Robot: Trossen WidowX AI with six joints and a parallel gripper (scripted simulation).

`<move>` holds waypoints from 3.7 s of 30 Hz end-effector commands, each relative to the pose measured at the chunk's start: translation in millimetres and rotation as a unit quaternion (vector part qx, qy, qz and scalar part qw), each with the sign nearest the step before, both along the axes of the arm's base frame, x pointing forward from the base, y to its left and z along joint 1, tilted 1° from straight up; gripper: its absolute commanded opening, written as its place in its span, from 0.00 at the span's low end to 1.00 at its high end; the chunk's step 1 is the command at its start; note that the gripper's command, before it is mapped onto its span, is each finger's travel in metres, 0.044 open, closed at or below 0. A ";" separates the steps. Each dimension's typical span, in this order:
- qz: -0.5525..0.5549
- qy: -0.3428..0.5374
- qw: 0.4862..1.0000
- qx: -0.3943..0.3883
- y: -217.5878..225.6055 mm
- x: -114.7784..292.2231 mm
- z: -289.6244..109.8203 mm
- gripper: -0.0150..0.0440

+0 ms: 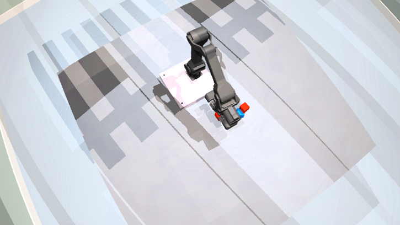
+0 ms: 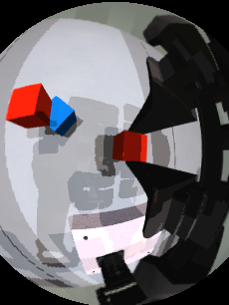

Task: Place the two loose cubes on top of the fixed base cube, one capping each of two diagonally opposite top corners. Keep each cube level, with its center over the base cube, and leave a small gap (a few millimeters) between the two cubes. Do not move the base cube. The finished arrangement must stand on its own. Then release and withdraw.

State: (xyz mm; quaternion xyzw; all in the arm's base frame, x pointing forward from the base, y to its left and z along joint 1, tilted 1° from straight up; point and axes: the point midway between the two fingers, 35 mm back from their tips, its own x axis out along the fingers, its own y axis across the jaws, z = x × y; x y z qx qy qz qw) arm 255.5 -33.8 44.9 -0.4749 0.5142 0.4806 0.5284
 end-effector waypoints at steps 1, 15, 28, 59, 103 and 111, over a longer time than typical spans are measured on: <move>0.002 -0.006 1.000 -0.003 -1.3 3.0 15.8 0.43; 0.002 -0.006 1.000 -0.003 -1.7 0.8 60.6 0.43; -0.038 -0.005 0.999 -0.002 0.2 -1.6 81.6 0.43; -0.509 0.003 0.861 0.006 22.2 16.5 80.4 0.43; -0.945 0.016 0.325 0.016 58.6 38.4 76.9 0.43; -0.979 0.018 0.202 0.016 65.8 41.8 76.0 0.43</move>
